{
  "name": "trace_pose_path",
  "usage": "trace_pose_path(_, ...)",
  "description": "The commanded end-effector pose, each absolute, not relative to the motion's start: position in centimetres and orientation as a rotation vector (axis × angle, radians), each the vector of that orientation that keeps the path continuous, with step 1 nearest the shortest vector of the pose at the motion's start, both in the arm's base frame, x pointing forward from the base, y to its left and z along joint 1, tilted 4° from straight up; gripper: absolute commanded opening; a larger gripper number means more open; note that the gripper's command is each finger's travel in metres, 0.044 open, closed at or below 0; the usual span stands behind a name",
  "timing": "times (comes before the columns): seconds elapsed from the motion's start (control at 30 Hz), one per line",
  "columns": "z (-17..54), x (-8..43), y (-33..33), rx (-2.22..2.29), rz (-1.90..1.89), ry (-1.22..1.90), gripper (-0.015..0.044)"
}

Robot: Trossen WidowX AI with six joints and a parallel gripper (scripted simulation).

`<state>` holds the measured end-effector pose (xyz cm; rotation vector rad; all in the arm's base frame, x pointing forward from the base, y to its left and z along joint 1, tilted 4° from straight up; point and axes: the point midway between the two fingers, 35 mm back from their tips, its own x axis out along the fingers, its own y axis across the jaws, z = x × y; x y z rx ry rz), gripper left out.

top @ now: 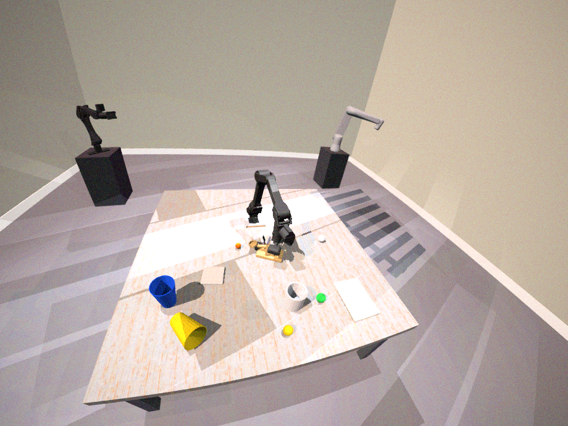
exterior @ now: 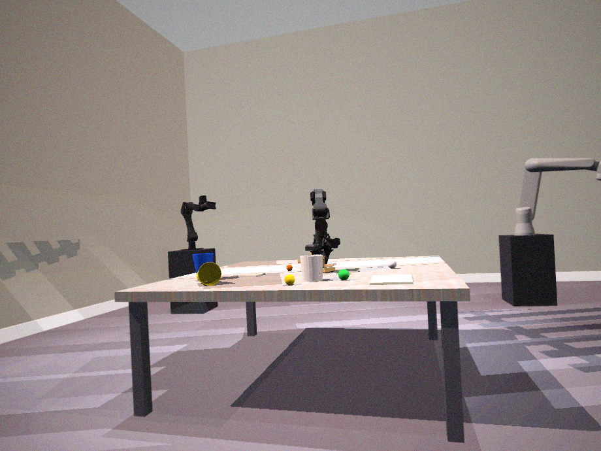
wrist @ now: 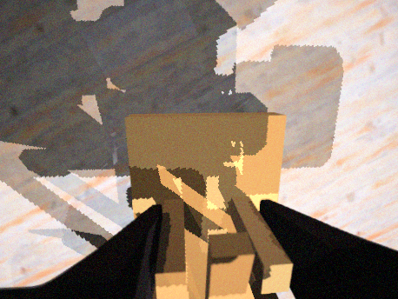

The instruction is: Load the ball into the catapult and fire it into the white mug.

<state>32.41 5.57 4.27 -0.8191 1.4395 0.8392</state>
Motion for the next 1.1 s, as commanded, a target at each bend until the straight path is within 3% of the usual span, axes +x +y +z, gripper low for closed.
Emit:
trace_pose_path(0.0, 4.4, 32.4, 5.6, -0.819, 0.839, 1.438, 0.0184)
trace_pose_path(0.33, 6.4, 32.8, 5.6, -0.819, 0.839, 1.438, 0.0440)
trace_pose_path(0.57, 14.3, 32.8, 5.6, -0.819, 0.839, 1.439, 0.0440)
trace_pose_path(0.9, 13.6, 32.8, 5.6, -0.815, 0.837, 1.445, 0.0440)
trace_pose_path(1.07, 9.3, 32.7, 5.6, -0.815, 0.837, 1.445, 0.0440)
